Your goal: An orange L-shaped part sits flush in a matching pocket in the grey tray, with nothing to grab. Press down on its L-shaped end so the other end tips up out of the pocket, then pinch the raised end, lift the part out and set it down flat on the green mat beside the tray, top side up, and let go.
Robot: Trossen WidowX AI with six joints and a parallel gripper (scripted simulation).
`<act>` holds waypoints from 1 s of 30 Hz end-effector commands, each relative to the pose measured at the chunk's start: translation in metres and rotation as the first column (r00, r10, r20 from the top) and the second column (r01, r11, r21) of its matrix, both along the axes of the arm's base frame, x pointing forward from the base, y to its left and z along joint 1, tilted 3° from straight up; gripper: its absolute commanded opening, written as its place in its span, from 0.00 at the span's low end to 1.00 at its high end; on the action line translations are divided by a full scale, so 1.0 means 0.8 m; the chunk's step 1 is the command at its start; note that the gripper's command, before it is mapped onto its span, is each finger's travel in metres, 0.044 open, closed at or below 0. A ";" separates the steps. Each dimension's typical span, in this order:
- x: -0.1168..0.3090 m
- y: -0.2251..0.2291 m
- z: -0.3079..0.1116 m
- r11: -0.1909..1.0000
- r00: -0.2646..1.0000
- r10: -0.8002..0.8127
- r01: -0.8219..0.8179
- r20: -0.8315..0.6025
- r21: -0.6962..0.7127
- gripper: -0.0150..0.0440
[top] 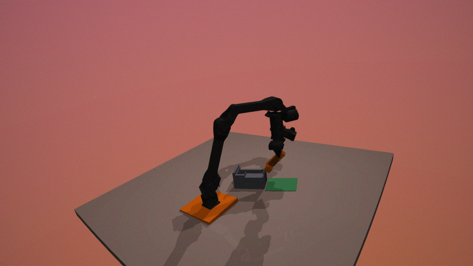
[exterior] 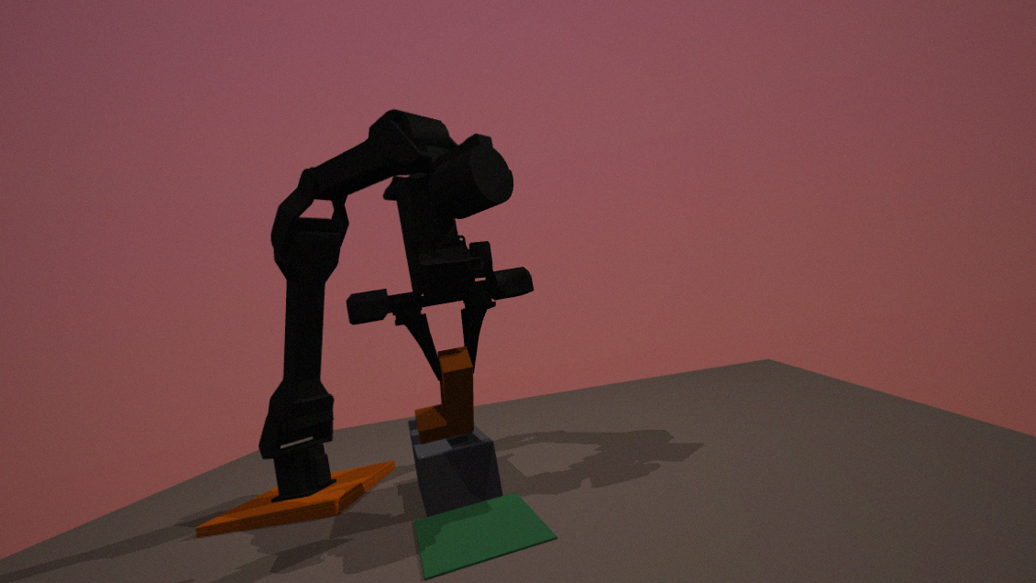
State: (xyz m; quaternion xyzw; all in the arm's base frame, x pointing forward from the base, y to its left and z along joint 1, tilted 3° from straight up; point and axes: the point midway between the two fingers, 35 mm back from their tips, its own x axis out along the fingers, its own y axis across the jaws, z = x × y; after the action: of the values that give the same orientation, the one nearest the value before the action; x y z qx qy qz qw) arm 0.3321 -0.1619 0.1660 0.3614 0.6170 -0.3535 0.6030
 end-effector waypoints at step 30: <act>0.009 -0.027 -0.042 1.000 1.000 0.005 -0.005 -0.002 -0.004 0.25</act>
State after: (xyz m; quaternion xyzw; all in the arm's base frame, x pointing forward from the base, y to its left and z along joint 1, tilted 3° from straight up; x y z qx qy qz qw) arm 0.3397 -0.1827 0.1365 0.3608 0.6184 -0.3543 0.6016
